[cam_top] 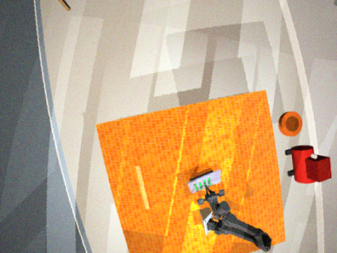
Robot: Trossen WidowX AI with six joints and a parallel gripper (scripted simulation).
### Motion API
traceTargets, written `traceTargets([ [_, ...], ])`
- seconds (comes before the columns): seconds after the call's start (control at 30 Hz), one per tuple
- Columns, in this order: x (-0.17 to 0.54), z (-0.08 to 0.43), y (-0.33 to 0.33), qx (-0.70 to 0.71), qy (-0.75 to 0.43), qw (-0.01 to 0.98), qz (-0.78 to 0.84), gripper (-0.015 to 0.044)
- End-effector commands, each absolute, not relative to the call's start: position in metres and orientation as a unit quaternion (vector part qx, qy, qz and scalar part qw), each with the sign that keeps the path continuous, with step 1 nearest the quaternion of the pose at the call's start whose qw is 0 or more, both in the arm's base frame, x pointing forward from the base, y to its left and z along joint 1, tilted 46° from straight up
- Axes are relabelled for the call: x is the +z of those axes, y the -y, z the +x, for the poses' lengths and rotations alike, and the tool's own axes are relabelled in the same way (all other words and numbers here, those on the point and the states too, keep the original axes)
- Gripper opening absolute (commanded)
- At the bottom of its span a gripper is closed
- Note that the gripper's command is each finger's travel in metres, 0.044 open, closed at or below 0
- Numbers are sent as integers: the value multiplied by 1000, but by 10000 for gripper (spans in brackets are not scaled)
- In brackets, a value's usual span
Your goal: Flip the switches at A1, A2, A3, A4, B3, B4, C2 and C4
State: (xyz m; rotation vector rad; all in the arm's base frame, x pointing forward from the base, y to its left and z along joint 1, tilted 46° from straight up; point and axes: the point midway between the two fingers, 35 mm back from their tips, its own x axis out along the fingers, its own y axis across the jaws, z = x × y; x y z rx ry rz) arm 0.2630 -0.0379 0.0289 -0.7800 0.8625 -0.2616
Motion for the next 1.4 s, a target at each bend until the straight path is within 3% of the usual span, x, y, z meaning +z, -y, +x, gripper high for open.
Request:
traceTargets([
  [0.0, 29, 263, 38, -121, -405, 828, -368, 0],
  [1.37, 26, 266, 40, -121, -405, 828, -368, 0],
])
